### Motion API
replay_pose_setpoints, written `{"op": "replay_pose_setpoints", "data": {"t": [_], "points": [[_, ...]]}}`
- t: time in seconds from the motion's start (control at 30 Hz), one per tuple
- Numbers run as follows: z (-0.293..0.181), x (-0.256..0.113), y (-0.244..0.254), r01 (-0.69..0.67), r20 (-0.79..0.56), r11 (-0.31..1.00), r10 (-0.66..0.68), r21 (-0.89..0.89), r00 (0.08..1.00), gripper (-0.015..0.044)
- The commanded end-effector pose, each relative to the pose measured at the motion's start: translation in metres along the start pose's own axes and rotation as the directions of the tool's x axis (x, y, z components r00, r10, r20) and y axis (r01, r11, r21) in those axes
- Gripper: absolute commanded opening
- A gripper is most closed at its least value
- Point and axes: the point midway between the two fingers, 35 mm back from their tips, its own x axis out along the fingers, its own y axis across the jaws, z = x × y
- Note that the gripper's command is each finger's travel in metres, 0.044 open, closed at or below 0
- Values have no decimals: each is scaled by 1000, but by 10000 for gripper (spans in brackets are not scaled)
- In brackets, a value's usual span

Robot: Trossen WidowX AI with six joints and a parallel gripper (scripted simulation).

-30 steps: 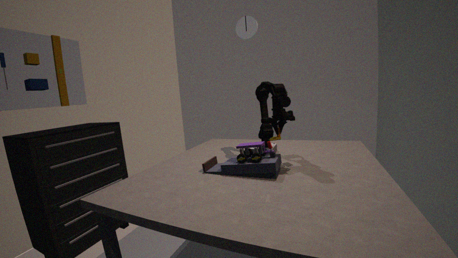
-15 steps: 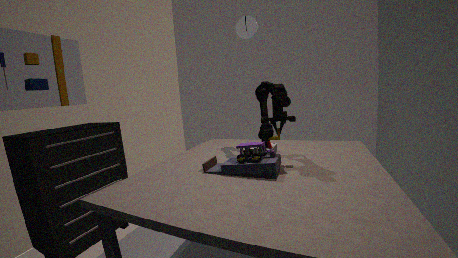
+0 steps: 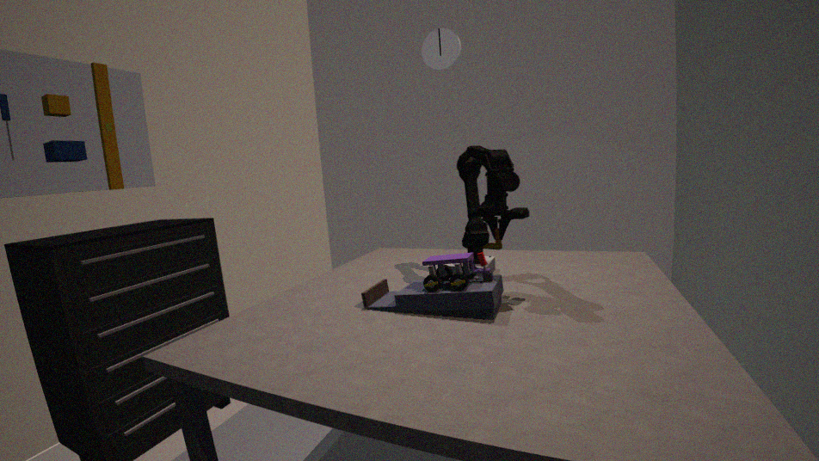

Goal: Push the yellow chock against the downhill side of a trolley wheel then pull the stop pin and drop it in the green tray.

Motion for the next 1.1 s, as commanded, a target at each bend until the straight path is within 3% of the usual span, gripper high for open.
{"op": "replay_pose_setpoints", "data": {"t": [0.0, 0.47, 1.07], "points": [[-1, 0, 0, 0, -3, 991, 0, 137, 1000, 0], [-1, 0, 0, 1, -3, 816, 0, 578, 1000, 0], [-1, 0, 0, 2, -2, 353, 1, 936, 1000, 0]]}}
